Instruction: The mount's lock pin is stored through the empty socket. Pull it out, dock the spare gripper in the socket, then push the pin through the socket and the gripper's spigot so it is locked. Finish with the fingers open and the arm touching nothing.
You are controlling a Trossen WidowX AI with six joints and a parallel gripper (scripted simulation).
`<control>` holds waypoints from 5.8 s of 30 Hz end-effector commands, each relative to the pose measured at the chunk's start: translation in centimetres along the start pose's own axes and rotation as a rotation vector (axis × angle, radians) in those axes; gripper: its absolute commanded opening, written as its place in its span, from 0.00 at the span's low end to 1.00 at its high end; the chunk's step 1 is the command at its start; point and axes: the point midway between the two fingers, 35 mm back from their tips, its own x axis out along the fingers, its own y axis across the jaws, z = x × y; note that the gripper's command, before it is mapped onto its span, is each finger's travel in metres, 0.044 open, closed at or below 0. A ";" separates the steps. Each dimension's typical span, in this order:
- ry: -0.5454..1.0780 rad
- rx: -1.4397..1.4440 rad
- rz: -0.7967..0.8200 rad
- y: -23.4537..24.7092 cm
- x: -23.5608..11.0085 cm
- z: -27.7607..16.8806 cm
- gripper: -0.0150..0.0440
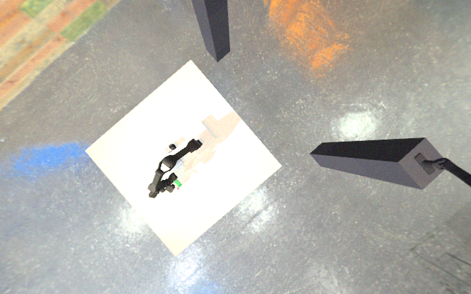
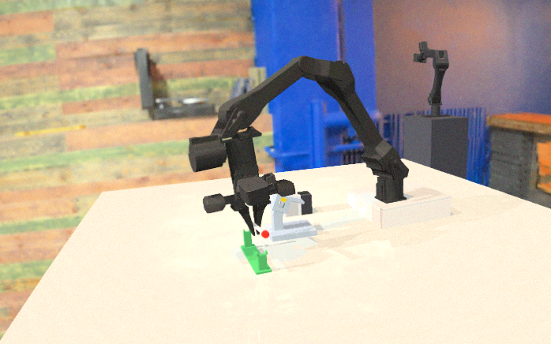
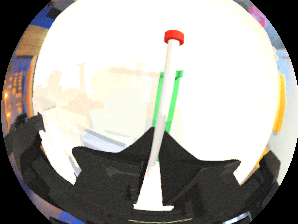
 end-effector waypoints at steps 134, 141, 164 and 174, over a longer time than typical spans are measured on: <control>-0.003 0.007 -0.012 -0.9 3.0 -1.9 0.43; -0.003 0.007 -0.012 -0.9 3.0 -1.9 0.74; 0.005 0.012 0.060 1.0 -1.4 -1.5 1.00; 0.009 0.014 0.093 1.8 -3.3 -1.3 1.00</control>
